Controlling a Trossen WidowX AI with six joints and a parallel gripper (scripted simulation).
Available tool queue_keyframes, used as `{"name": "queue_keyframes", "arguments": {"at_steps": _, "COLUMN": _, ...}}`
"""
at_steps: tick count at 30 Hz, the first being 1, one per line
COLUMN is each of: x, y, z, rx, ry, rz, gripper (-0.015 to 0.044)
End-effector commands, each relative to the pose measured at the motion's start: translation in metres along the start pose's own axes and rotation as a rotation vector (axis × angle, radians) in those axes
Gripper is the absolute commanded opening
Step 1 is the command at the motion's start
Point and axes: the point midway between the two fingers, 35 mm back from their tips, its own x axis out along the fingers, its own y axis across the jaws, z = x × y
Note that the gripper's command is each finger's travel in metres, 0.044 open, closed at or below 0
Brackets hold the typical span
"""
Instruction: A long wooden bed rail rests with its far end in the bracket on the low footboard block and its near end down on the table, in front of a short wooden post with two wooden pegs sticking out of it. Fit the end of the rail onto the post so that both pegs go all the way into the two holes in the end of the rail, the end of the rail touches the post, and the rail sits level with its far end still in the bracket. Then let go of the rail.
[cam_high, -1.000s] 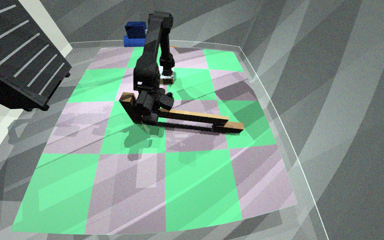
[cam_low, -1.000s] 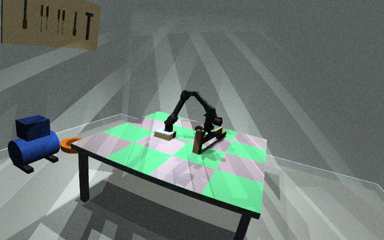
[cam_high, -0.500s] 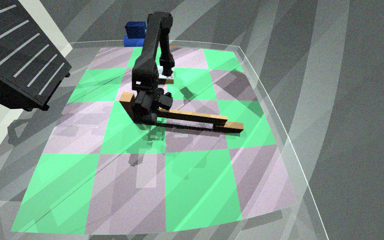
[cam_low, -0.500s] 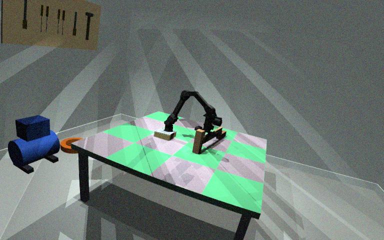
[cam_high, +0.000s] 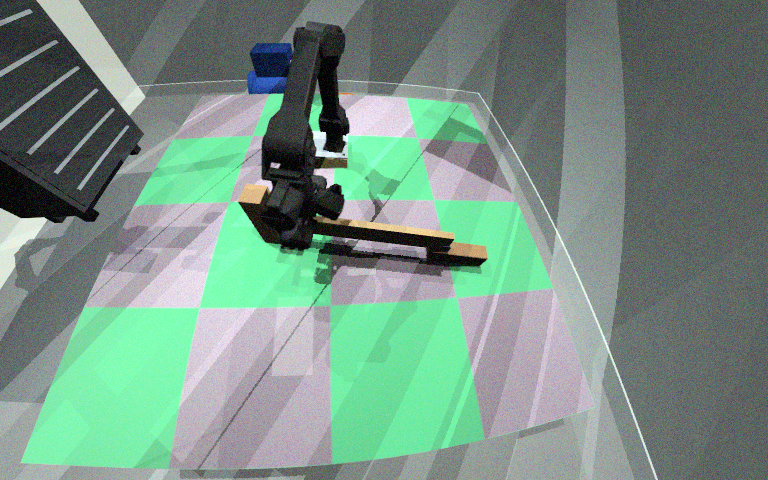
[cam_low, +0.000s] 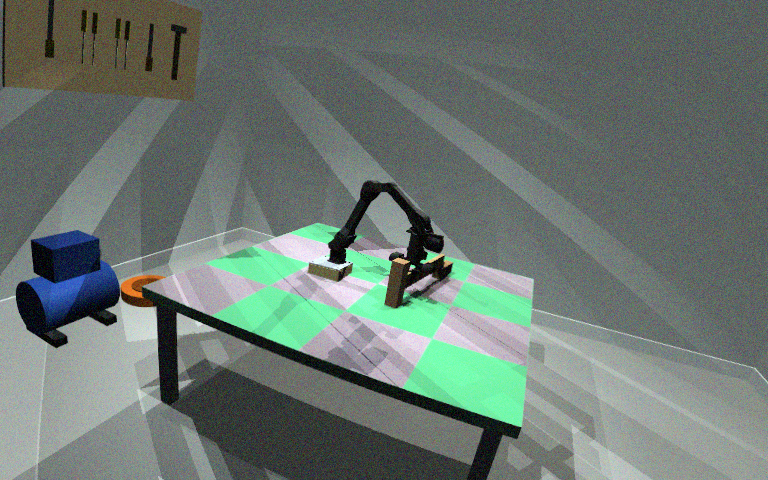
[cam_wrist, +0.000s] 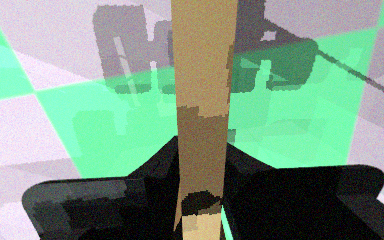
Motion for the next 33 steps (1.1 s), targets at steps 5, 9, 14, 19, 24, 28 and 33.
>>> {"name": "queue_keyframes", "arguments": {"at_steps": 5, "x": 0.0, "y": 0.0, "z": 0.0, "rx": 0.0, "ry": 0.0, "rz": 0.0, "gripper": 0.0263}}
{"name": "queue_keyframes", "arguments": {"at_steps": 9, "x": 0.0, "y": 0.0, "z": 0.0, "rx": 0.0, "ry": 0.0, "rz": 0.0, "gripper": 0.0368}}
{"name": "queue_keyframes", "arguments": {"at_steps": 14, "x": 0.0, "y": 0.0, "z": 0.0, "rx": 0.0, "ry": 0.0, "rz": 0.0, "gripper": 0.044}}
{"name": "queue_keyframes", "arguments": {"at_steps": 19, "x": -0.015, "y": -0.001, "z": 0.015, "rx": 0.001, "ry": 0.0, "rz": -0.004, "gripper": 0.044}}
{"name": "queue_keyframes", "arguments": {"at_steps": 24, "x": -0.03, "y": 0.0, "z": 0.03, "rx": 0.001, "ry": -0.002, "rz": -0.007, "gripper": 0.044}}
{"name": "queue_keyframes", "arguments": {"at_steps": 28, "x": -0.03, "y": 0.0, "z": 0.03, "rx": 0.001, "ry": -0.002, "rz": -0.007, "gripper": 0.044}}
{"name": "queue_keyframes", "arguments": {"at_steps": 33, "x": -0.03, "y": 0.0, "z": 0.03, "rx": 0.001, "ry": -0.002, "rz": -0.007, "gripper": 0.044}}
